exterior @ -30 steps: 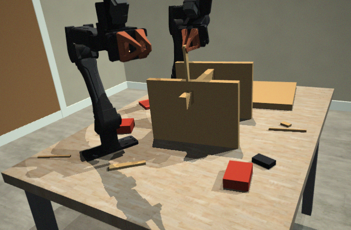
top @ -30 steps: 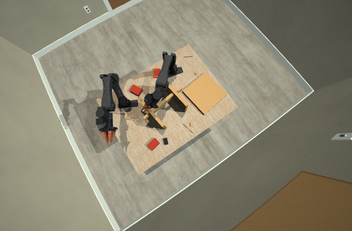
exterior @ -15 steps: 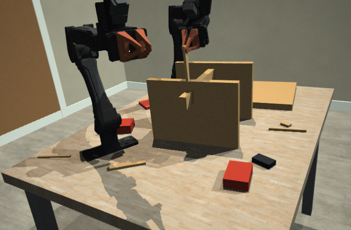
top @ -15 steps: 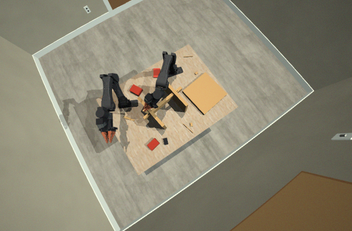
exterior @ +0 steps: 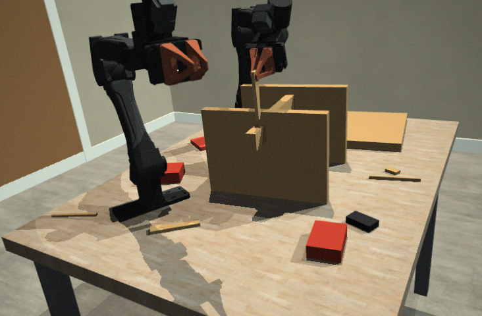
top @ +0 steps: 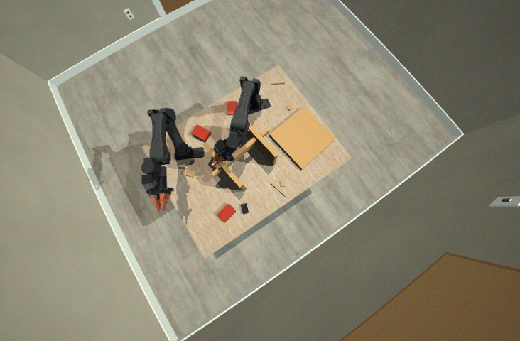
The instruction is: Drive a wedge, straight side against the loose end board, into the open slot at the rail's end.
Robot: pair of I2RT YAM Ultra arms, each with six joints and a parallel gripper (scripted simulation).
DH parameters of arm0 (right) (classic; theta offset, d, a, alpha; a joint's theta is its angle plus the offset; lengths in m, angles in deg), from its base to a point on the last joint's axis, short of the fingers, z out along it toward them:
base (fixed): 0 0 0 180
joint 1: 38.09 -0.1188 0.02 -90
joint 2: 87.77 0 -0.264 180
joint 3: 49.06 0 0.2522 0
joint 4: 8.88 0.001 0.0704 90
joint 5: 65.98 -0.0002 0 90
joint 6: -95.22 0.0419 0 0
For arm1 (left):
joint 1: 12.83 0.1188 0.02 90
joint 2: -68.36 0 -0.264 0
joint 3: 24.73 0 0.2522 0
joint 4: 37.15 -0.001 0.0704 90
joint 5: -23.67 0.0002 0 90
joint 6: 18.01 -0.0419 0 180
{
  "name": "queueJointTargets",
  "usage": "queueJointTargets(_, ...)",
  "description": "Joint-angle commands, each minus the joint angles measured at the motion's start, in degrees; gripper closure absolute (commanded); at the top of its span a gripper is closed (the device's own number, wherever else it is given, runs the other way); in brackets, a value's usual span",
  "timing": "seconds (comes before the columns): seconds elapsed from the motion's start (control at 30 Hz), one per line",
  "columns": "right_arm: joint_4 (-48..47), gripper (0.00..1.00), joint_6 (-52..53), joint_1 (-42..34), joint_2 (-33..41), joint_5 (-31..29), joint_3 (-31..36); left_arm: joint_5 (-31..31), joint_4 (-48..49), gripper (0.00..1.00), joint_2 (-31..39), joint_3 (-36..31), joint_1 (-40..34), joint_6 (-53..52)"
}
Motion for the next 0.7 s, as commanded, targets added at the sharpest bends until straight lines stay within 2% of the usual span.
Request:
queueJointTargets(0.0,-1.6,0.78,0.3,0.2,0.5,0.2,-2.8,0.6,3.1,0.98,2.4,-0.4,0.4,0.3)
queueJointTargets(0.67,-1.6,0.78,0.3,0.2,0.5,0.2,-2.8,0.7,7.0,0.98,3.0,-5.1,0.3,0.3)
